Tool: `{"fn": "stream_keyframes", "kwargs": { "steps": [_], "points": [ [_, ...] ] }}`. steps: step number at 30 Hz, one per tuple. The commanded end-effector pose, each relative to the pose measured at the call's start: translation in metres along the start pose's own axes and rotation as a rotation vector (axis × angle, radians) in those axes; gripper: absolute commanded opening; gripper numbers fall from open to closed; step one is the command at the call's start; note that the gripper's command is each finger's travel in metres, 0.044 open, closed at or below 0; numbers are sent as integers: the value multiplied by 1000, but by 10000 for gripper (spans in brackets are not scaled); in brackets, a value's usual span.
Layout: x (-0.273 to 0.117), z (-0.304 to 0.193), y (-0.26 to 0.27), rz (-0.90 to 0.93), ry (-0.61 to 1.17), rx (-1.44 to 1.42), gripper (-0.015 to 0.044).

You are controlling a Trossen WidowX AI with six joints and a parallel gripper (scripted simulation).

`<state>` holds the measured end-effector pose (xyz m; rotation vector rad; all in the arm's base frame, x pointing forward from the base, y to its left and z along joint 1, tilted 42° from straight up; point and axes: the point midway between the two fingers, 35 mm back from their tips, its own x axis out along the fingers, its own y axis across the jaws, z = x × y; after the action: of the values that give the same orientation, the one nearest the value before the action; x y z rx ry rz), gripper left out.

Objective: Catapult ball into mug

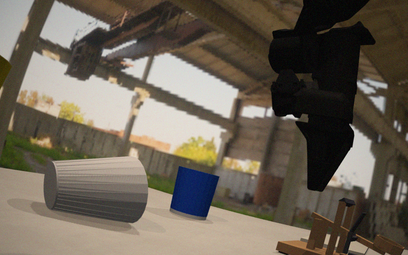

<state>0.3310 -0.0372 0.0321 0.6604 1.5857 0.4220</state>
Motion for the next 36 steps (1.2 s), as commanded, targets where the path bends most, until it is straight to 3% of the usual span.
{"fn": "stream_keyframes", "kwargs": {
  "steps": [1, 6, 36],
  "points": [
    [20, -25, 45, 17, -8, -89, 300],
    [42, -59, 84, 41, -1, -194, 300],
    [89, -55, 88, 43, -1, -194, 300]
  ]
}}
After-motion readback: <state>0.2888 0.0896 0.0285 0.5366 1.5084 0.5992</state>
